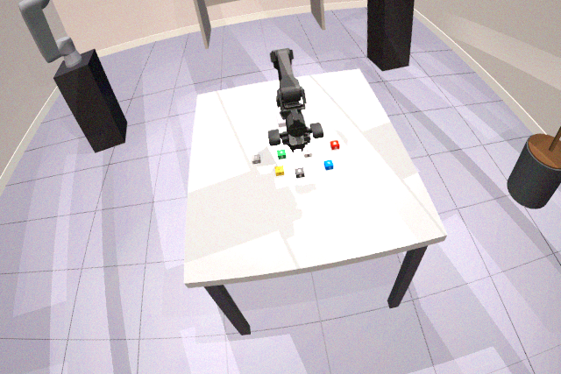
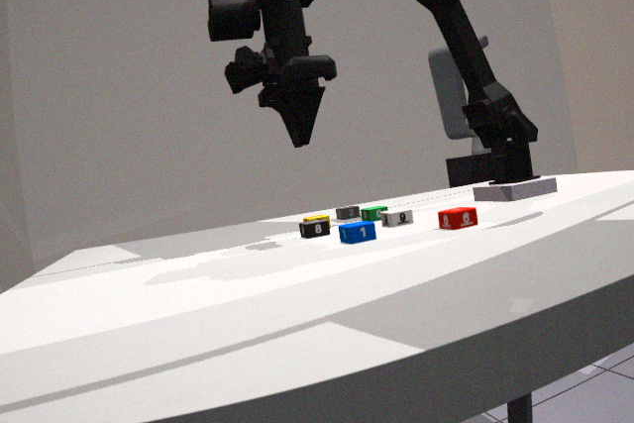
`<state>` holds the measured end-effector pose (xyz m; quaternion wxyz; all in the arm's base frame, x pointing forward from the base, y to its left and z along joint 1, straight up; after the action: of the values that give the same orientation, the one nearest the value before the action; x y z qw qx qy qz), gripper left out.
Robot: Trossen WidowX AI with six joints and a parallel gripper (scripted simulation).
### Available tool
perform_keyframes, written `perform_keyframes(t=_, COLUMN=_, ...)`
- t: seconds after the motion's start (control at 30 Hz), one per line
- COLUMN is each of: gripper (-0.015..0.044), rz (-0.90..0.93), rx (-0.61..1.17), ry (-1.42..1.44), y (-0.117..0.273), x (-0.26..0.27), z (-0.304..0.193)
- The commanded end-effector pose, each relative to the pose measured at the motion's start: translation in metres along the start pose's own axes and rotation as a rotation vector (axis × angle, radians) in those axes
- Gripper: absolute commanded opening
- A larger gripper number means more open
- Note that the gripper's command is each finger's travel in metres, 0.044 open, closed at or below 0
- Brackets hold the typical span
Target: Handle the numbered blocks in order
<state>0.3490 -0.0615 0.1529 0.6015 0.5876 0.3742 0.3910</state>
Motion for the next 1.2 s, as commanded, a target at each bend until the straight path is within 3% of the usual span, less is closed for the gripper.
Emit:
perform_keyframes(t=0.0, gripper=0.0120, rz=0.001, rx=-0.002, ry=0.001, y=0.002, x=0.000, z=0.000)
perform_keyframes(t=0.33, gripper=0.0120, rz=0.004, rx=0.007, ry=0.001, y=0.002, x=0.029, z=-0.103)
perform_keyframes(t=0.5, gripper=0.0120, rz=0.004, rx=0.008, ry=0.001, y=0.001, x=0.030, z=-0.111)
perform_keyframes(t=0.57, gripper=0.0173, rz=0.004, rx=0.008, ry=0.001, y=-0.008, x=0.031, z=-0.110)
perform_keyframes(t=0.73, gripper=0.0304, rz=0.004, rx=0.008, ry=0.001, y=-0.072, x=0.031, z=-0.111)
perform_keyframes(t=0.87, gripper=0.0400, rz=0.004, rx=0.008, ry=0.001, y=-0.080, x=0.030, z=-0.112)
perform_keyframes(t=1.17, gripper=0.0400, rz=0.004, rx=0.008, ry=0.001, y=-0.090, x=0.030, z=-0.112)
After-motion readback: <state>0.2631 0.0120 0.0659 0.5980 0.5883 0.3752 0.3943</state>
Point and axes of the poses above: the point midway between the two fingers, 35 mm back from their tips, its own y axis back along the fingers, its own x axis across the jaws, z = x × y, the point moved 1 cm from there along y, back along the fingers, and after that the axes turned 15 degrees about -y, right-handed, at the moved point
